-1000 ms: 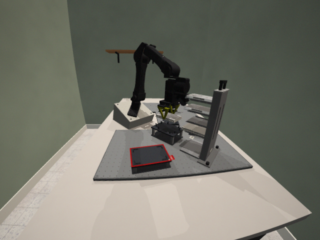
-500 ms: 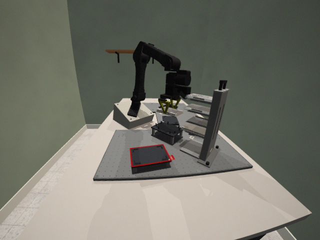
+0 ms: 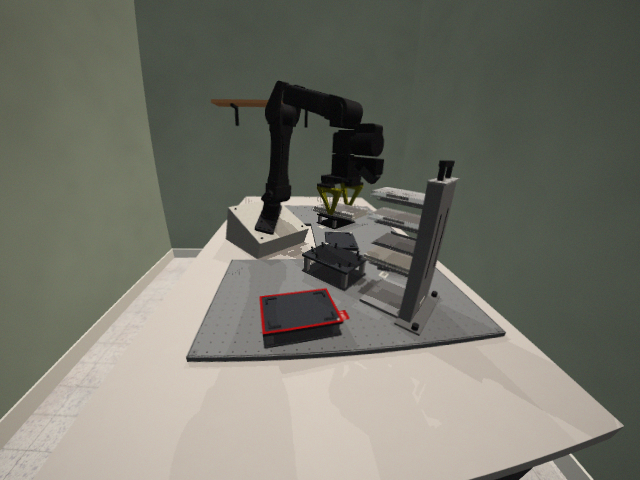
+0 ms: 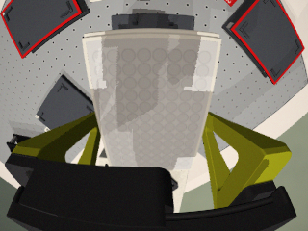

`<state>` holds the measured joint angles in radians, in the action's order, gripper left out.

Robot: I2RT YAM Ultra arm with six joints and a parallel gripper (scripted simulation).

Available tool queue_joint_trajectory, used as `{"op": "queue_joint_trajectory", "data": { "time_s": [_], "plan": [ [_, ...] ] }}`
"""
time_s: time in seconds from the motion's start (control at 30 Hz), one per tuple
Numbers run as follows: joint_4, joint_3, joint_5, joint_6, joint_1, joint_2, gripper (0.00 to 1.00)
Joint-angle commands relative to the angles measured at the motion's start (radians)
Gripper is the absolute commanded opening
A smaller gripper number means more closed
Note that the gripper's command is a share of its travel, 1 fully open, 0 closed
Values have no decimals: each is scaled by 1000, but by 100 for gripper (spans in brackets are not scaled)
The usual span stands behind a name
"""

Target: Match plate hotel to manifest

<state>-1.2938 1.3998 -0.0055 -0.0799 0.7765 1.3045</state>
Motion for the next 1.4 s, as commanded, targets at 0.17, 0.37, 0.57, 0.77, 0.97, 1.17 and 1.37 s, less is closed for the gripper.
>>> {"op": "queue_joint_trajectory", "data": {
  "time_s": [0.17, 0.37, 0.57, 0.77, 0.97, 1.17, 1.37],
  "plan": [
    [-114, 117, 4, 4, 1, -31, 85],
    [-160, 168, 3, 3, 2, -9, 85],
    [-176, 202, 19, 112, -51, 26, 85],
    [-177, 240, 39, 319, -130, 60, 85],
    [-182, 272, 60, 465, -184, 90, 85],
    [-188, 321, 83, 668, -255, 134, 85],
    [-199, 378, 106, 868, -320, 184, 85]
  ]
}}
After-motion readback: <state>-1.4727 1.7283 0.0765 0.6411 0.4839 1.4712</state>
